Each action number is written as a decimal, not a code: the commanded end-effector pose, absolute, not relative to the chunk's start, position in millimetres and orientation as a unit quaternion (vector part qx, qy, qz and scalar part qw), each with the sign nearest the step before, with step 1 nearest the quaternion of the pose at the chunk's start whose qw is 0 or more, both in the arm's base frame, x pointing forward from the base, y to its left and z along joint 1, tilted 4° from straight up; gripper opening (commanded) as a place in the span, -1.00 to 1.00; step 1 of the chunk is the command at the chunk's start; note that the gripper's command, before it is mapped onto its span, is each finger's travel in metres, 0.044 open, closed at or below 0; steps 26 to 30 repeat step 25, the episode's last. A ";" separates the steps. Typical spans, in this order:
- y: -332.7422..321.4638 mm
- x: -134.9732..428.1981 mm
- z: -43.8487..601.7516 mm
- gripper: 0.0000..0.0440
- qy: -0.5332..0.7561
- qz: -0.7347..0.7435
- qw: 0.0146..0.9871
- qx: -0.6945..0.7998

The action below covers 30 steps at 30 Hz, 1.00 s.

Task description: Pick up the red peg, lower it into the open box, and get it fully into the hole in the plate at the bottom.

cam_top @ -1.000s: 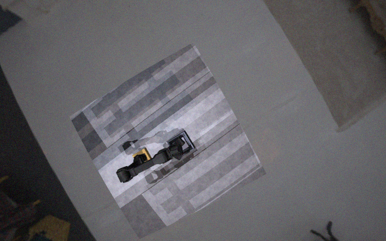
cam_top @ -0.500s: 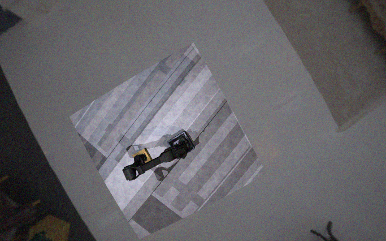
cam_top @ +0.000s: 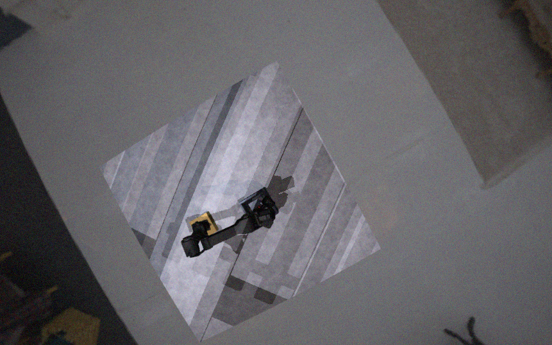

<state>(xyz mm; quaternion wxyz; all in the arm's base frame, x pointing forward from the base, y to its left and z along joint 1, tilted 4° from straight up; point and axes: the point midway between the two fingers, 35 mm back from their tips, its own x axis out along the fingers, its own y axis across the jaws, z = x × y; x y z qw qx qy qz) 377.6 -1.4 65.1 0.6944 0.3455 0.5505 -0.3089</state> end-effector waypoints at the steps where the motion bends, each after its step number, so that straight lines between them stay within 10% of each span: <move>1: -23.9 408.0 72.3 1.00 0.504 -0.321 0.716 0.361; 30: -75.5 439.7 91.8 1.00 0.446 -0.350 0.737 0.369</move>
